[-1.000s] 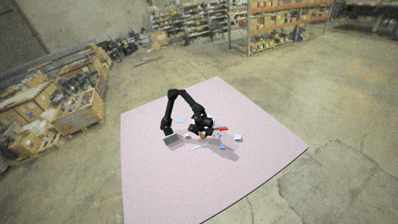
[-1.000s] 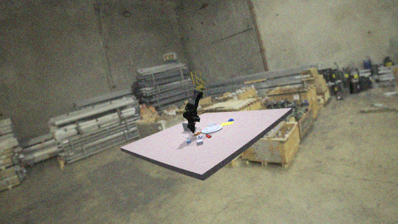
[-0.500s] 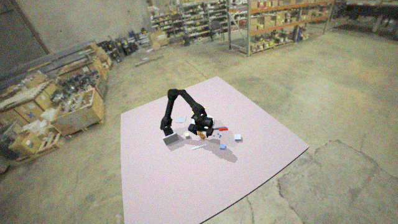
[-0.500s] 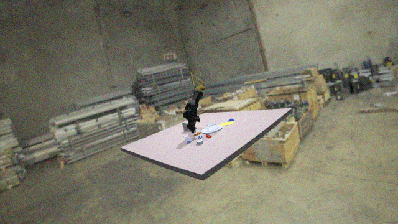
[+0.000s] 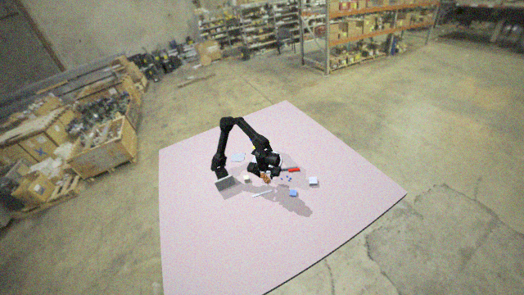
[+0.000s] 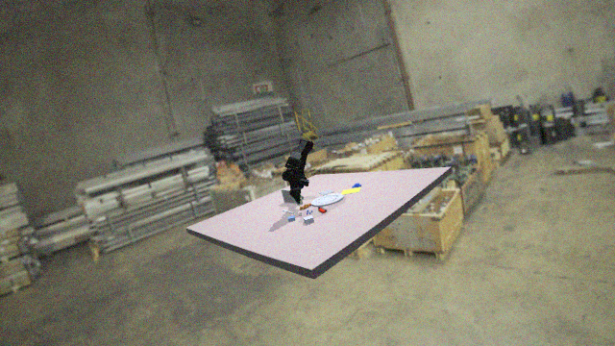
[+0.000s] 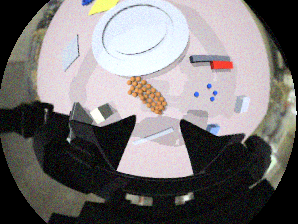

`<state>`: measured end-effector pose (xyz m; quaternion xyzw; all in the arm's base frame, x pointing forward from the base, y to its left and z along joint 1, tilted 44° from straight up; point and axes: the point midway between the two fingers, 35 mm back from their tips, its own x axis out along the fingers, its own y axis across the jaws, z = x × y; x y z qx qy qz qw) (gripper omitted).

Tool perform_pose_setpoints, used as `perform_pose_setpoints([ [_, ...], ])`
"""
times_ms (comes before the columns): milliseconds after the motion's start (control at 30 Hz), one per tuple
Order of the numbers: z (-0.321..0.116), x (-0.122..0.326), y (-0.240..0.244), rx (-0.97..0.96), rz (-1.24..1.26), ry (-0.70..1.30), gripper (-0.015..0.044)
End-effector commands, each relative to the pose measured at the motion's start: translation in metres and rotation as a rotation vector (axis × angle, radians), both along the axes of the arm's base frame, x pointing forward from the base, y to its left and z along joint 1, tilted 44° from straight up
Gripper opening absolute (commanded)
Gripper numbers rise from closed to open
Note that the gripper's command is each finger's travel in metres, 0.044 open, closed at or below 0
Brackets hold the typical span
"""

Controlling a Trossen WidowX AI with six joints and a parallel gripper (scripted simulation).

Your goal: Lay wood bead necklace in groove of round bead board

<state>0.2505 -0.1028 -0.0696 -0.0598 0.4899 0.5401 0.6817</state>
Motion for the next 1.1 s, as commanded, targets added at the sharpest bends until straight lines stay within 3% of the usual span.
perform_pose_setpoints([
  [0, -0.006, -0.001, 0.006, -0.001, 0.011, -0.002, 0.0200],
  [1000, -0.028, -0.003, 0.026, 0.000, 0.011, -0.002, 0.0200],
  [1067, -0.026, -0.002, 0.024, -0.006, 0.016, -0.006, 0.0147],
])
